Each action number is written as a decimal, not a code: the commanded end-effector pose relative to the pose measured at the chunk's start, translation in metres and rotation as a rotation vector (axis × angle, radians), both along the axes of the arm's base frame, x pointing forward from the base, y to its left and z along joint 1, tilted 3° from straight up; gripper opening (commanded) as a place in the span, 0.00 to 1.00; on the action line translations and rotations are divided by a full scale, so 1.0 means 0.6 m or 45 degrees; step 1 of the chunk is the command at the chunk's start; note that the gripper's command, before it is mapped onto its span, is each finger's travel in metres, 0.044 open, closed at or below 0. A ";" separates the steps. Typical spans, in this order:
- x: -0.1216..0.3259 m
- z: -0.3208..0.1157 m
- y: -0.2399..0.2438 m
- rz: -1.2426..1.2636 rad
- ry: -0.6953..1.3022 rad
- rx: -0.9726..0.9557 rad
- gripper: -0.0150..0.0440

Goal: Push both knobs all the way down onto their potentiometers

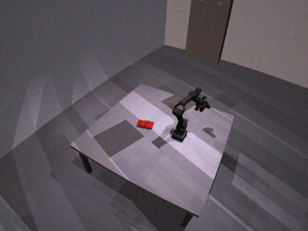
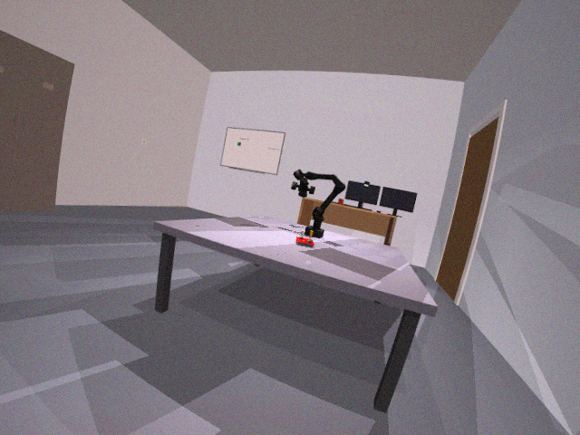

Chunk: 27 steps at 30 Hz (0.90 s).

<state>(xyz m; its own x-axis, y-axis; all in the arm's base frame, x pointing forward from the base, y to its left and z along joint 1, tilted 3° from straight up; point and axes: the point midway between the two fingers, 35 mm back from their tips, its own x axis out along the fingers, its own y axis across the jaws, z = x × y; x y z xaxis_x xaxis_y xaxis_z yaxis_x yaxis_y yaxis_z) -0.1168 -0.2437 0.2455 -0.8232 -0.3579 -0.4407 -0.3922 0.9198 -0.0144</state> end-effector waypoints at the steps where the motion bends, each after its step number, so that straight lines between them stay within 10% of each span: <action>1: 0.060 -0.013 -0.038 0.147 -0.116 -0.034 0.25; 27: 0.553 -0.119 0.008 0.896 -0.866 0.249 0.25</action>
